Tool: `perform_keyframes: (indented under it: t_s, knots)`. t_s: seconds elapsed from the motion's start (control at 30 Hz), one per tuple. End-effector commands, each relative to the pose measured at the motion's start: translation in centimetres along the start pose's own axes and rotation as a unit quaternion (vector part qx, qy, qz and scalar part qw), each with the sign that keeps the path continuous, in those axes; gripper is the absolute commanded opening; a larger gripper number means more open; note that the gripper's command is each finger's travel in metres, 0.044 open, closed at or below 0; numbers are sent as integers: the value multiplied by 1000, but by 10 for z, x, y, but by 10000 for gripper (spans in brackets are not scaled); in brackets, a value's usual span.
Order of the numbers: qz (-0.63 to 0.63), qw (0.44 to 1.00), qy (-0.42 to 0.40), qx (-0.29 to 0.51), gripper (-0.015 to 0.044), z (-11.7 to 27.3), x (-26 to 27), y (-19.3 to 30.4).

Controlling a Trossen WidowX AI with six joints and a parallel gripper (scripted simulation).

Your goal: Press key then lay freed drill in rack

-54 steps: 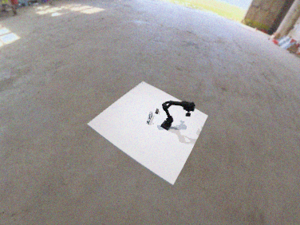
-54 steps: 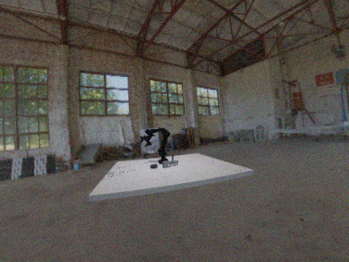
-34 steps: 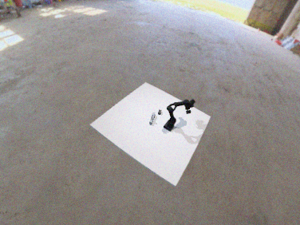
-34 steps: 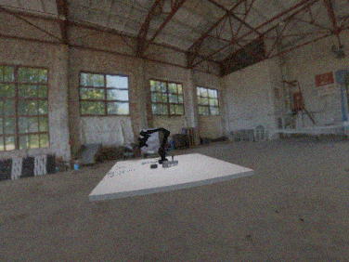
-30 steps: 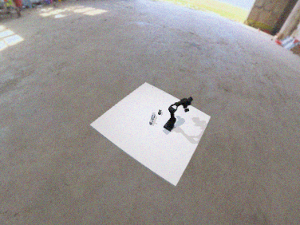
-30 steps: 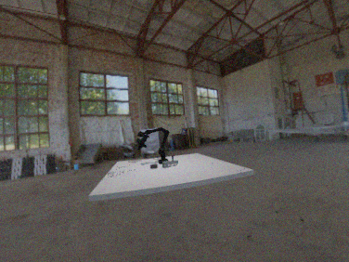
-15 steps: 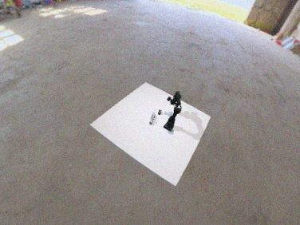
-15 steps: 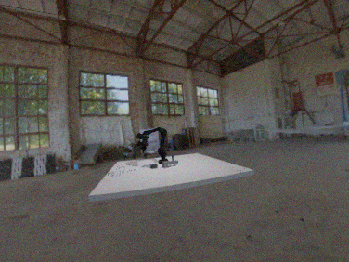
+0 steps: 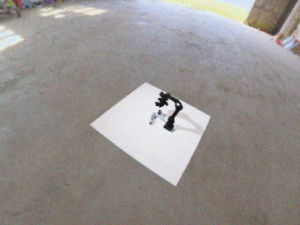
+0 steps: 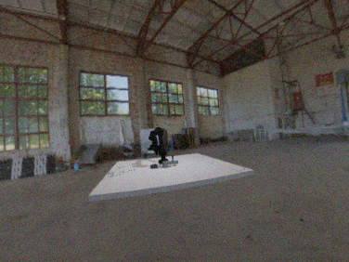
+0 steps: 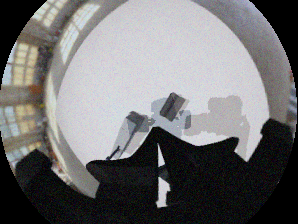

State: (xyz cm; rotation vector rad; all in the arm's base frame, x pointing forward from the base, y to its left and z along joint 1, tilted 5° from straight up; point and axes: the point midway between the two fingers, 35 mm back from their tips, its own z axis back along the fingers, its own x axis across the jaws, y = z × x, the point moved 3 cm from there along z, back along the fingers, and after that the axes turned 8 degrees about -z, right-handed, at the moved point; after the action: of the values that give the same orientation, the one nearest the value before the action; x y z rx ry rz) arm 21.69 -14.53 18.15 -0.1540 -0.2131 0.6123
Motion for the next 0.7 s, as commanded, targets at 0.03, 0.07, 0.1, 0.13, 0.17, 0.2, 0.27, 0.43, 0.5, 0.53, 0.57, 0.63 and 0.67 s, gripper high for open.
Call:
perform_keyframes:
  t_s: [0.03, 0.07, 0.1, 0.13, 0.17, 0.2, 0.27, 0.43, 0.5, 0.53, 0.57, 0.63, 0.67]
  knots:
    - [127, 991, 14, 39, 0, -10, 44, 23]
    - [157, 986, 17, 47, 0, -12, 54, 30]
    - [186, 981, 20, 54, 0, -14, 63, 37]
    - [215, 974, 23, 61, 0, -15, 72, 44]
    - [244, 967, 26, 68, 0, -17, 81, 52]
    - [273, 959, 29, 74, 0, -18, 89, 60]
    - [330, 939, 36, 85, 0, -20, 105, 77]
    - [451, 885, 53, 103, 0, -22, 134, 119]
    - [455, 883, 53, 104, 0, -22, 135, 121]
    - [455, 883, 53, 104, 0, -22, 135, 121]
    - [455, 883, 53, 104, 0, -22, 135, 121]
    - [449, 886, 48, 104, 0, -23, 134, 121]
    - [451, 885, 49, 104, 0, -24, 134, 121]
